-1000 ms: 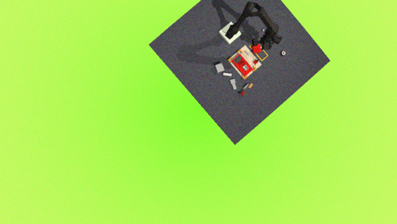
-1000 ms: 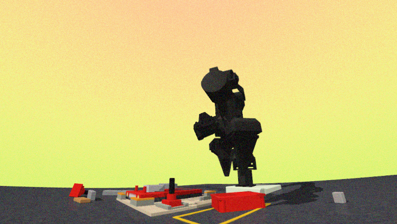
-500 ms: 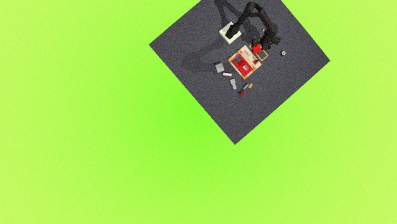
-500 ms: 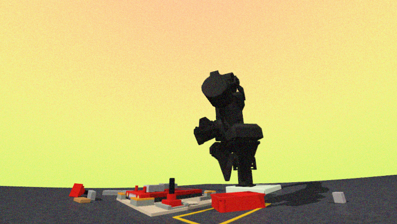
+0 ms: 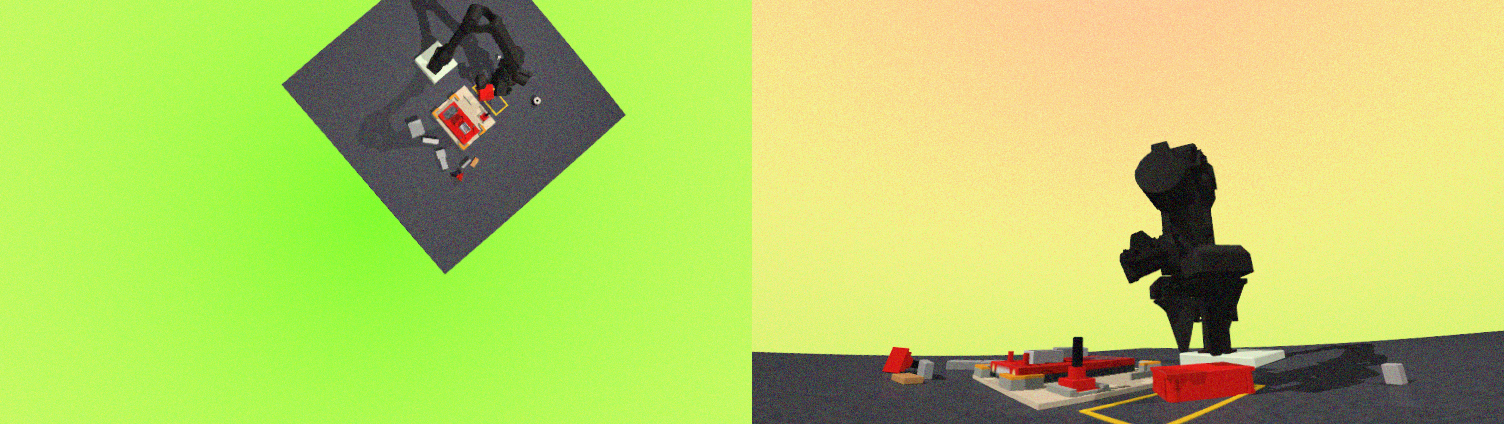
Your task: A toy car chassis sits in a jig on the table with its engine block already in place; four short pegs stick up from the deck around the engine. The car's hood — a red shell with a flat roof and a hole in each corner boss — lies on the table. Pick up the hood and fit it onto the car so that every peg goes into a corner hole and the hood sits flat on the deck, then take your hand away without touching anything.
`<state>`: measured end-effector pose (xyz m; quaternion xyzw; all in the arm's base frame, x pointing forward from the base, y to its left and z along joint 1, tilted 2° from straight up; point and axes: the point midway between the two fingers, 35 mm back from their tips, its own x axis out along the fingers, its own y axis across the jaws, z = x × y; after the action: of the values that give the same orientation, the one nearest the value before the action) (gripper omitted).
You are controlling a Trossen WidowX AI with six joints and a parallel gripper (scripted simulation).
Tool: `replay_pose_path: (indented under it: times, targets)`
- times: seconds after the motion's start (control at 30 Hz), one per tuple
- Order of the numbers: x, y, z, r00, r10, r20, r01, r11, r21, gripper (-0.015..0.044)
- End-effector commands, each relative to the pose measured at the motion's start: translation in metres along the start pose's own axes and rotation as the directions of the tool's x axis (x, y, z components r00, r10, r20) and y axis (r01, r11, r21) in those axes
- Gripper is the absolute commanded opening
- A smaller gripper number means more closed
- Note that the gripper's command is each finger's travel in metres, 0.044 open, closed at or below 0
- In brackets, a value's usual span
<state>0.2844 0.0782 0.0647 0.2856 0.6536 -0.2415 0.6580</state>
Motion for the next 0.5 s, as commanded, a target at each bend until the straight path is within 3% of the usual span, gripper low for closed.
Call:
replay_pose_path:
  times: [0.0,0.47]
  targets:
    - [0.0043,-0.0016,0.0,1.0,-0.006,0.003,0.006,1.0,0.004,0.044]
    - [0.0128,-0.0025,-0.0008,1.0,-0.006,0.003,0.006,1.0,0.004,0.044]
